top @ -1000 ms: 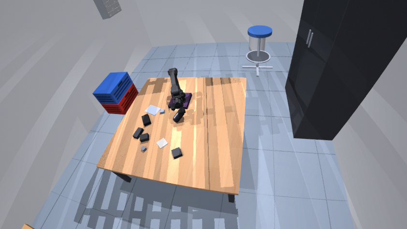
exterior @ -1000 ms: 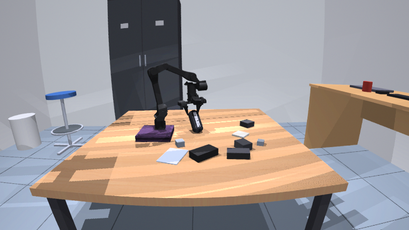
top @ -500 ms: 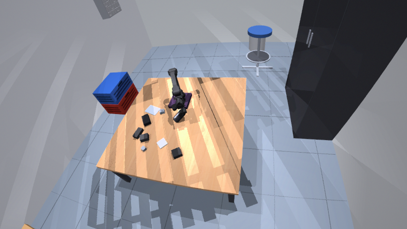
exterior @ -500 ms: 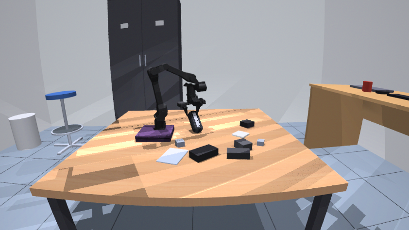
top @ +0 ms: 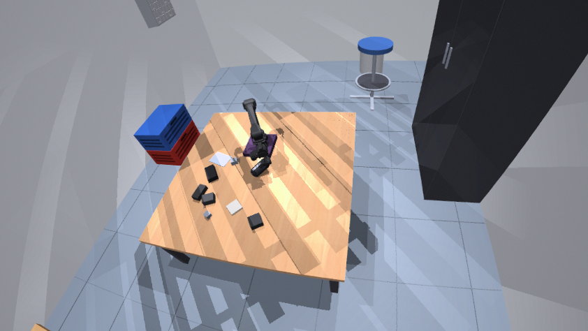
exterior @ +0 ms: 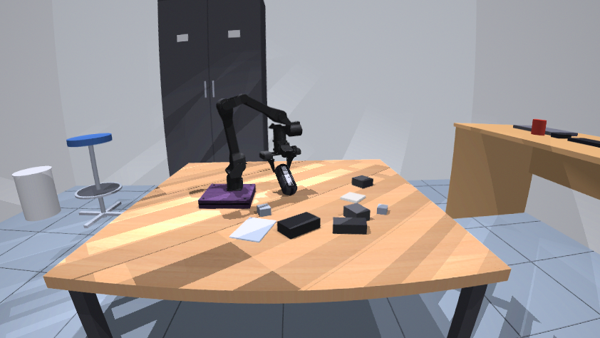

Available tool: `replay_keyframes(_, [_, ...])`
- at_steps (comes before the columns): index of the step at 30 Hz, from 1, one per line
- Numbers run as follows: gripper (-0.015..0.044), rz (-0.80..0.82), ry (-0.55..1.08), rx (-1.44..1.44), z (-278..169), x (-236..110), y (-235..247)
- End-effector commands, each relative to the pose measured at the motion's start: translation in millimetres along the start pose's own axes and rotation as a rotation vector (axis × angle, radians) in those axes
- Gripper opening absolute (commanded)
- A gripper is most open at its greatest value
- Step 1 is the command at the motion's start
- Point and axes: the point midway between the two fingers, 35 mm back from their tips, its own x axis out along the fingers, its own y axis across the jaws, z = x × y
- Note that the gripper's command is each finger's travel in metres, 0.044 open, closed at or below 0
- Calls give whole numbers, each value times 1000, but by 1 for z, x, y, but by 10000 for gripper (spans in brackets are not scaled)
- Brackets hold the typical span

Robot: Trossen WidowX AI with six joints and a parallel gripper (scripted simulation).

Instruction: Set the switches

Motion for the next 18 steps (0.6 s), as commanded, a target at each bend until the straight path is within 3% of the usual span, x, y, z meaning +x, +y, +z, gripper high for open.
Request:
replay_keyframes(1, [338, -18, -7, 11, 0, 7, -4])
replay_keyframes(18, [338, -18, -6, 11, -8, 19, -4])
